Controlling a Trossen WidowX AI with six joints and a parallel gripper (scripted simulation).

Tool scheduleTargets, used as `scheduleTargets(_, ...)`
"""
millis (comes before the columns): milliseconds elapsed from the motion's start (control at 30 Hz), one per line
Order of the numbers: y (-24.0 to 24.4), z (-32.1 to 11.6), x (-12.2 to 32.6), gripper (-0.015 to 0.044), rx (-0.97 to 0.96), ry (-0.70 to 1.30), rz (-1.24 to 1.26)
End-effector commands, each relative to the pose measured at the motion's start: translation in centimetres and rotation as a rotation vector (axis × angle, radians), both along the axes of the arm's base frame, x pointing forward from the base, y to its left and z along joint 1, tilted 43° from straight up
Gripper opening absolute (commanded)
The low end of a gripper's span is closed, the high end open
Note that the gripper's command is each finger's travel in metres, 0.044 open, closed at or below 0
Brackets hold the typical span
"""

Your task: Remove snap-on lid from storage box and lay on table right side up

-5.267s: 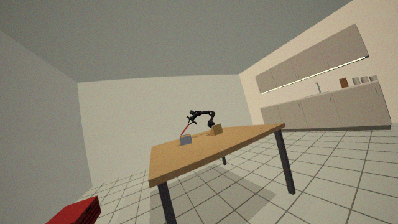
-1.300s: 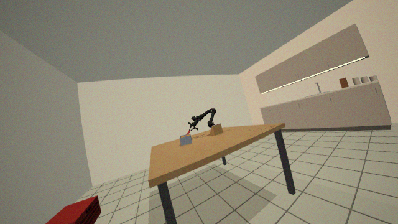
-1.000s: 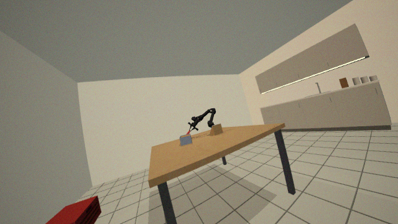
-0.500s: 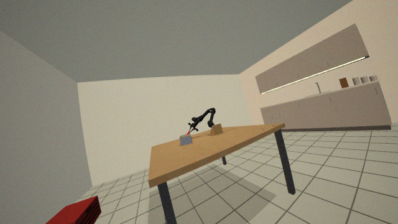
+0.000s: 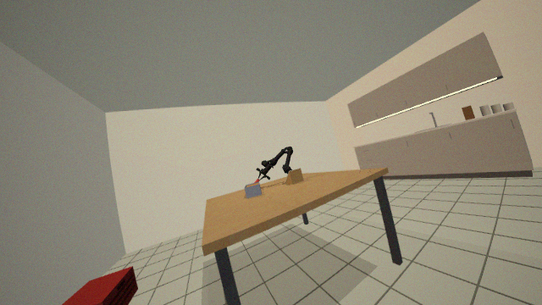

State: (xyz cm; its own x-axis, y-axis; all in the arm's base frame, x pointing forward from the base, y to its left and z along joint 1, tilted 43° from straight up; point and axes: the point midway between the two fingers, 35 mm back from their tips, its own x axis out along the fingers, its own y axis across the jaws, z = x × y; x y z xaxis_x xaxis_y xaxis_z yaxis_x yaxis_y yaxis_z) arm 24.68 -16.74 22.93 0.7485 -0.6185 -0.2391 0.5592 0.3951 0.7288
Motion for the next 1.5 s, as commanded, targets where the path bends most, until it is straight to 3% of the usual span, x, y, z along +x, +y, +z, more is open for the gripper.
scheduleTargets(0, -0.5, -1.2, -0.1, 0.0, 0.01, 0.027, -0.01)
scheduleTargets(1067, -2.3, -3.1, 0.0, 0.0, 0.008, 0.027, -0.01)
scheduleTargets(1400, -2.1, -2.4, -0.1, 0.0263, 0.004, 0.016, -0.013)
scheduleTargets(1467, -2.1, -2.4, -0.1, 0.0275, 0.004, 0.016, -0.013)
